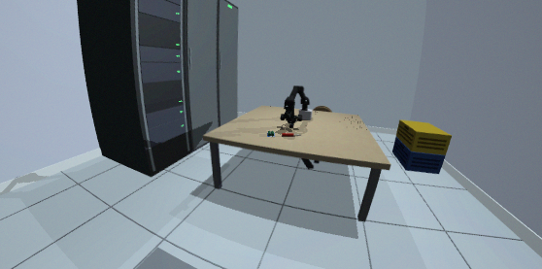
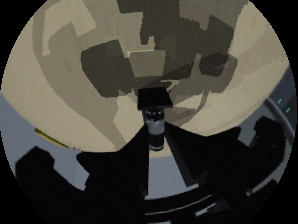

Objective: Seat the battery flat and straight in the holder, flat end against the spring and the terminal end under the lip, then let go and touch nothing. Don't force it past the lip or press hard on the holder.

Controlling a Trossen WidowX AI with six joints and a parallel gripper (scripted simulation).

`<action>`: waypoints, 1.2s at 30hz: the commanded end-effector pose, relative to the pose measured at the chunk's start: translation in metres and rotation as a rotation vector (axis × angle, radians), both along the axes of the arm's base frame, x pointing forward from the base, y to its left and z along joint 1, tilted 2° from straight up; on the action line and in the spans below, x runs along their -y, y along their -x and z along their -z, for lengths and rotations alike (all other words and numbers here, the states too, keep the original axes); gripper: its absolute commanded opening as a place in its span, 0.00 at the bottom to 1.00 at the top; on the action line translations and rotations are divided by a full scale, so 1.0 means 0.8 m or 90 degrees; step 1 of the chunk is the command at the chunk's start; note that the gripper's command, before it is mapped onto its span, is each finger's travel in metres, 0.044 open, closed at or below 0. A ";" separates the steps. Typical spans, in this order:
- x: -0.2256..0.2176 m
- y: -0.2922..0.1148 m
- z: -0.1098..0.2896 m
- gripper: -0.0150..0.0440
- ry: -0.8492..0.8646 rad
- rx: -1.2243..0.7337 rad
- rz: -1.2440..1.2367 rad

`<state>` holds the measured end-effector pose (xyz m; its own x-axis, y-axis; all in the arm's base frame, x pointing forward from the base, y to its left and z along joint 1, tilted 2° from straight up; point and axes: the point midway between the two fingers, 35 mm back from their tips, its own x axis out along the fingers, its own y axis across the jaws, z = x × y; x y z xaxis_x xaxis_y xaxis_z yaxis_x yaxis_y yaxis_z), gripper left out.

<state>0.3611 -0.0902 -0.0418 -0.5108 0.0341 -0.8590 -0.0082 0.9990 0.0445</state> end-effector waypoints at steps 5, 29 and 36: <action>-0.002 -0.005 0.000 0.37 0.000 0.010 0.003; -0.001 -0.005 0.003 0.37 -0.002 0.042 0.005; 0.000 -0.004 0.004 0.37 -0.004 0.059 0.006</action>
<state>0.3591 -0.0900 -0.0441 -0.4633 0.0383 -0.8854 -0.0017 0.9990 0.0441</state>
